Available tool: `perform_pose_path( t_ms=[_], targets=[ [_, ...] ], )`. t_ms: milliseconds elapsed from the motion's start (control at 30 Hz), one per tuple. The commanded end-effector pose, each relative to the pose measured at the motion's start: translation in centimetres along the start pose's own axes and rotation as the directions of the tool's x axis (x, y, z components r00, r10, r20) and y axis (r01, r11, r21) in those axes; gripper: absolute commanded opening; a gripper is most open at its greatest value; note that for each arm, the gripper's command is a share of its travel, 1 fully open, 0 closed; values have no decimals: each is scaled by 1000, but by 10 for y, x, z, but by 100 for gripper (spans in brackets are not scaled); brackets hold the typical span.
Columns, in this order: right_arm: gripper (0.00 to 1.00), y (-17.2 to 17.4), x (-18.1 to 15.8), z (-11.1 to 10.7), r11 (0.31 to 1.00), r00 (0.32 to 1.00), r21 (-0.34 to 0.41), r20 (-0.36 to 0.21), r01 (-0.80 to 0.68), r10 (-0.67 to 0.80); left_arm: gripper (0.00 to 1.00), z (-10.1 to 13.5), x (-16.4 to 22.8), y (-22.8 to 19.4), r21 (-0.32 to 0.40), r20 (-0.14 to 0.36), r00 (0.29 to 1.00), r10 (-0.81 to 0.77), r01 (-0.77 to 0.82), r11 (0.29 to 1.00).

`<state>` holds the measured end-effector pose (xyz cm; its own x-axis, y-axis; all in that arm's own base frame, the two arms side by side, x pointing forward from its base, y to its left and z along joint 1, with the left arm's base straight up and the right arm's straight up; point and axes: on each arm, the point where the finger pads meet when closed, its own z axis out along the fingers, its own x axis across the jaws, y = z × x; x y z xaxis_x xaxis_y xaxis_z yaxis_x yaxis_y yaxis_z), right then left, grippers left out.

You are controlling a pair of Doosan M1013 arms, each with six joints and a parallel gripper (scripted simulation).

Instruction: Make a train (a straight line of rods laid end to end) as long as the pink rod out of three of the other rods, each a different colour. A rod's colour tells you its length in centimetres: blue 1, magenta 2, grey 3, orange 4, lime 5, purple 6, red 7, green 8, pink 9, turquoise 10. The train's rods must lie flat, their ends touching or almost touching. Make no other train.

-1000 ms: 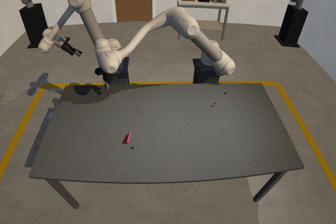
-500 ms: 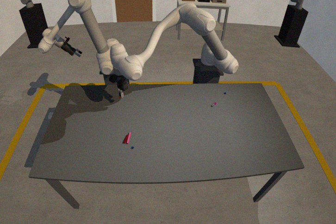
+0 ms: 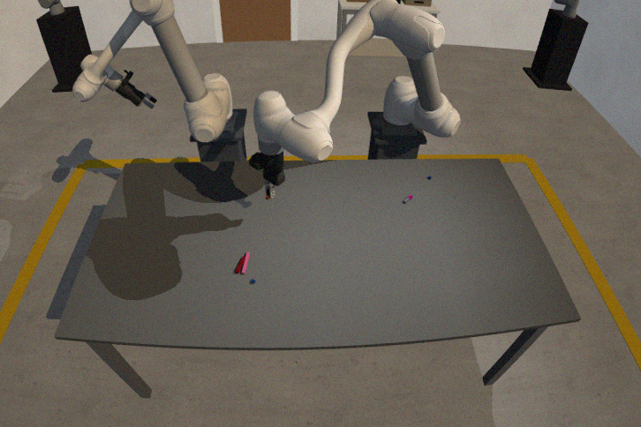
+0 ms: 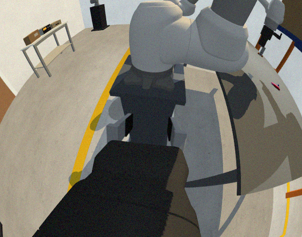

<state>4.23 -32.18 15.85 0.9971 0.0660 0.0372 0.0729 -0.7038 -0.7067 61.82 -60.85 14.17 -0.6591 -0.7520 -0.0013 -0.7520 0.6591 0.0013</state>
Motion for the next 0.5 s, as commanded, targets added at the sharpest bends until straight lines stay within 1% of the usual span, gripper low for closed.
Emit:
perform_pose_path(
  t_ms=[0,33,433,467],
  targets=[
    [100,0,0,0,1000,1000,-1,0,0,0,24,-2,-38,16,3,-1,1000,11,-11,1000],
    [100,0,0,0,1000,1000,-1,0,0,0,24,-2,-43,18,3,-1,1000,12,-12,1000],
    [100,0,0,0,1000,1000,-1,0,0,0,24,-2,-161,93,3,-1,999,45,-45,999],
    [100,0,0,0,1000,1000,-1,0,0,0,24,-2,-161,93,3,-1,999,45,-45,999]
  ],
)
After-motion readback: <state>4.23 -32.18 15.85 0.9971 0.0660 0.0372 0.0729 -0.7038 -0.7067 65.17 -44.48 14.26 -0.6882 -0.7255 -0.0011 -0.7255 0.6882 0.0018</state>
